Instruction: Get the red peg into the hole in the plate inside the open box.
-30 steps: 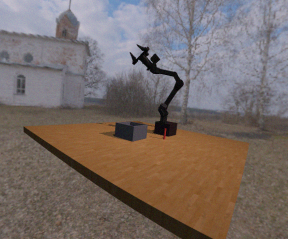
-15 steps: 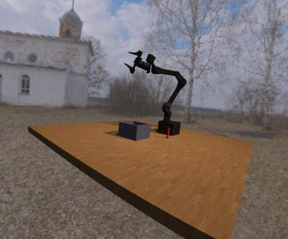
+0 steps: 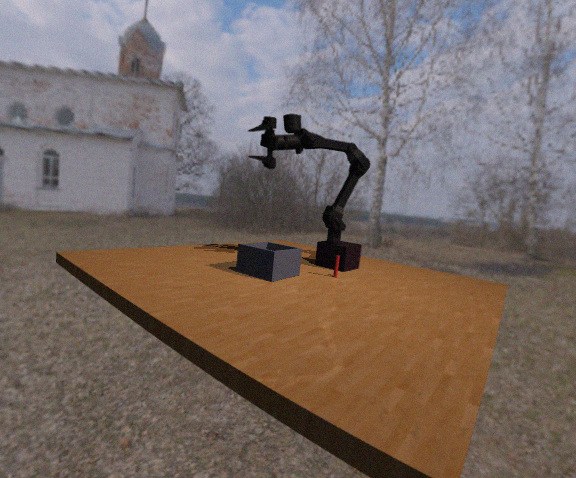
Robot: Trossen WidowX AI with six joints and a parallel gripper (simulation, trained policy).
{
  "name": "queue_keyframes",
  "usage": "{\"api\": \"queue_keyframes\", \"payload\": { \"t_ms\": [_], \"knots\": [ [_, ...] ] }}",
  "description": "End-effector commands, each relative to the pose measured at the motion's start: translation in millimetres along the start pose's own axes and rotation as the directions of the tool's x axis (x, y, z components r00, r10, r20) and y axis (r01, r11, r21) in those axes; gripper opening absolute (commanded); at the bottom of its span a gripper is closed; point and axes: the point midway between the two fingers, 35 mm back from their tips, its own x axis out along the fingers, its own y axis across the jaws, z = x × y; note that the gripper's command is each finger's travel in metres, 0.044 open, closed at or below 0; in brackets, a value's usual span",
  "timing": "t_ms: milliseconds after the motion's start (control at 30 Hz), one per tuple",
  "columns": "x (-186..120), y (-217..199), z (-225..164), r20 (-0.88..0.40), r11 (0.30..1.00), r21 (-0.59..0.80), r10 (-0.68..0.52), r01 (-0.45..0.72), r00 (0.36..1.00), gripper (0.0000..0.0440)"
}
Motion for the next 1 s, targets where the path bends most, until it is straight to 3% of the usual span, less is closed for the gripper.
{"api": "queue_keyframes", "payload": {
  "t_ms": [0,233,467,967],
  "knots": [
    [5.4,-25.8,-33.2,-0.078,0.993,0.012,-0.113,0.114,0.991,0.044],
    [0.0,-64.4,-95.0,-0.215,0.953,-0.023,-0.301,0.304,0.929,0.044],
    [-21.1,-103.5,-150.8,-0.312,0.872,-0.114,-0.486,0.476,0.816,0.044],
    [-100.6,-182.1,-229.1,-0.314,0.581,-0.404,-0.813,0.706,0.49,0.044]
  ]
}}
